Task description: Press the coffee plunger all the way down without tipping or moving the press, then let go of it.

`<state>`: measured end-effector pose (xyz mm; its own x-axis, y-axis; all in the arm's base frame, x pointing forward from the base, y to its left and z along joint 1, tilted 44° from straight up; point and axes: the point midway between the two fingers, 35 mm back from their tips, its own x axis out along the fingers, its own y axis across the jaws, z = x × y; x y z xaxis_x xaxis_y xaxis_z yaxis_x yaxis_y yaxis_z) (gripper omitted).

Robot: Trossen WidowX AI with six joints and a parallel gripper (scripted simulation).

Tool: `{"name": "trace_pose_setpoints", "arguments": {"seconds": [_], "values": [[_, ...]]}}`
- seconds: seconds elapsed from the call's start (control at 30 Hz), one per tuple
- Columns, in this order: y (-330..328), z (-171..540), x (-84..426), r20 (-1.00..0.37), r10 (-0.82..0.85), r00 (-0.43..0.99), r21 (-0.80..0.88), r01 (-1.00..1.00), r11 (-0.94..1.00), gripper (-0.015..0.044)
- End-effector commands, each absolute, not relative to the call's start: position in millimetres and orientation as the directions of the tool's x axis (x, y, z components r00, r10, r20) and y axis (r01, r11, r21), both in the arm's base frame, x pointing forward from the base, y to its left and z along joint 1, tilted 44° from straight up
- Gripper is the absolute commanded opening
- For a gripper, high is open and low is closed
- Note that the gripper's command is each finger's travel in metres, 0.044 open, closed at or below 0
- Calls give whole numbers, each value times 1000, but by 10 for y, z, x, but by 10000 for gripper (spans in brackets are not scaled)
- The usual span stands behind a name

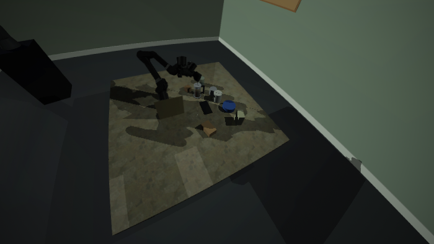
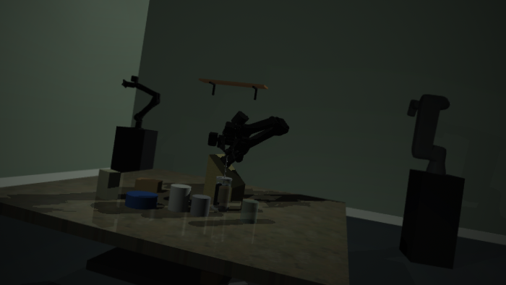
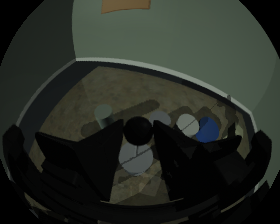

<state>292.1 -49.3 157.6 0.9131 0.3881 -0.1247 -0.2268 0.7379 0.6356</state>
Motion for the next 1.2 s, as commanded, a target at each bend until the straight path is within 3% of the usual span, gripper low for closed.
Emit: {"name": "trace_pose_setpoints", "arguments": {"seconds": [0.0,1.17], "values": [[-482,1555,2927,-126,390,912,639,-226,736,115],[-150,1144,3144,-130,389,912,638,-223,737,115]]}}
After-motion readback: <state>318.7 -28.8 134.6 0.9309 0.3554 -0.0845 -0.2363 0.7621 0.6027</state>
